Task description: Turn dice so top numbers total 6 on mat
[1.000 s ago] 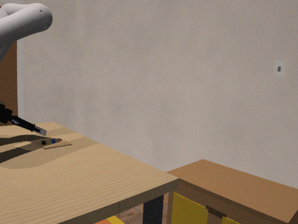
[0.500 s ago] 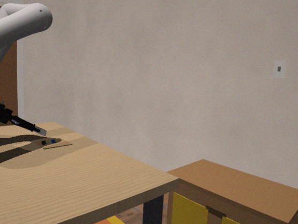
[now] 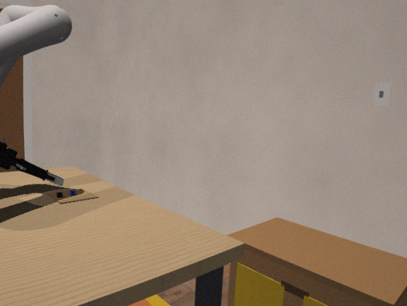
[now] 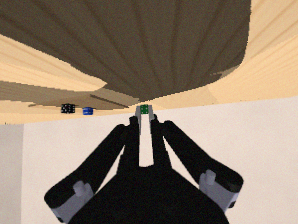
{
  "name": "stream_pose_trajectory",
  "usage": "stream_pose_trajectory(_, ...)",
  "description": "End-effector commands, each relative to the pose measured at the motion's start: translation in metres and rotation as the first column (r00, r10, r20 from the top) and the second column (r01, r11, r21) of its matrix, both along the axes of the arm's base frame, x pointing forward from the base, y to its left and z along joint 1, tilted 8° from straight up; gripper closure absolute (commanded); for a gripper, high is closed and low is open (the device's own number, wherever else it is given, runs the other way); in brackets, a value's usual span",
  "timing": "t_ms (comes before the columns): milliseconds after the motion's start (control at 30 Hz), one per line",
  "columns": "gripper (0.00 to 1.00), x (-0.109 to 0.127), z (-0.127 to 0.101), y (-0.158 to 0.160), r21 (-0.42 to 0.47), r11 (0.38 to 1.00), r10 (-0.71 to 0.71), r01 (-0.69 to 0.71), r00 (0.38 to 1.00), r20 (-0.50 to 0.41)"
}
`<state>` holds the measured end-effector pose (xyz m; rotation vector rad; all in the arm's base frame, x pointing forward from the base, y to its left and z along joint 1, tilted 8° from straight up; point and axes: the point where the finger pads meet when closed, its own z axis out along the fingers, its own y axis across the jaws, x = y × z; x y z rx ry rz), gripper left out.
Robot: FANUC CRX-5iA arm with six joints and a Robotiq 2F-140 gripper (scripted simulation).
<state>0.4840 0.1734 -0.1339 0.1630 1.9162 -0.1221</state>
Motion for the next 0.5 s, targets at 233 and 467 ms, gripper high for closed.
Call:
stream_pose_trajectory(233, 0.93, 0.0007, -0.0056, -0.0002, 0.000, 1.000, 0.000, 0.000, 1.000, 0.000)
stream_pose_trajectory(467, 0.93, 0.0012, -0.0093, -0.0003, 0.000, 1.000, 0.000, 0.000, 1.000, 0.000)
